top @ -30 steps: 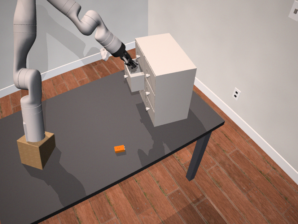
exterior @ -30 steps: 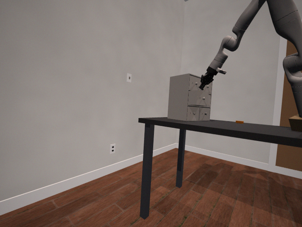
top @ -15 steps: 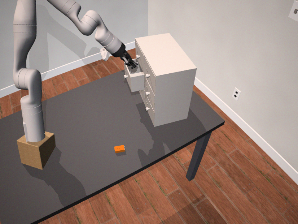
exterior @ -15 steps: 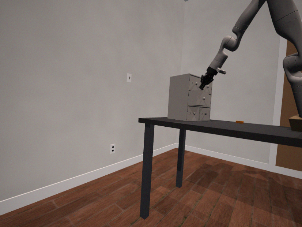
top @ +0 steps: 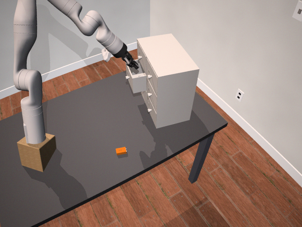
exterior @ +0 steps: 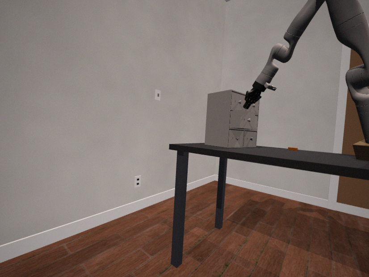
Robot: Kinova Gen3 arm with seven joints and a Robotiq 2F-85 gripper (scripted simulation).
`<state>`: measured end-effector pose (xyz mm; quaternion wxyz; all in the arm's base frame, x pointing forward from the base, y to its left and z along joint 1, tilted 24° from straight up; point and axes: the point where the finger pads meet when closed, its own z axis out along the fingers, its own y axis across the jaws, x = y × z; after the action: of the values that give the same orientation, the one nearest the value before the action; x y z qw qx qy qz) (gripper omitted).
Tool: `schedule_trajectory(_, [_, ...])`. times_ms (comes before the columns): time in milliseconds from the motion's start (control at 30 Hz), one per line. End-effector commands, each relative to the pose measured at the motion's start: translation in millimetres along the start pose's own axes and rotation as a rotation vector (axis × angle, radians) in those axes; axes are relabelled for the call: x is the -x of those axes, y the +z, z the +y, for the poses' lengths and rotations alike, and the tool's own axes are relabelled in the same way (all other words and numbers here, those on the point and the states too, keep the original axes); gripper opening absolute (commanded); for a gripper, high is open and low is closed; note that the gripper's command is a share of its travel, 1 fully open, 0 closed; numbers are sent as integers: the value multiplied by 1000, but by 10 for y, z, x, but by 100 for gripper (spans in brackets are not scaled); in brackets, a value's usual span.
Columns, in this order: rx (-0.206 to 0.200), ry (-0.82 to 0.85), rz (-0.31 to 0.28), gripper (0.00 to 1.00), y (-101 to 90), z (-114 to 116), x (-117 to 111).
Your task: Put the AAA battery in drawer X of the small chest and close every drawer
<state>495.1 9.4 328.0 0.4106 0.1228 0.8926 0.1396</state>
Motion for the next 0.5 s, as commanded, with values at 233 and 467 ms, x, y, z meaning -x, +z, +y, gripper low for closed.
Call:
schedule_trajectory(233, [0,1,-1,100,-3,-1,6])
schedule_trajectory(467, [0,1,-1,100,-3,-1,6])
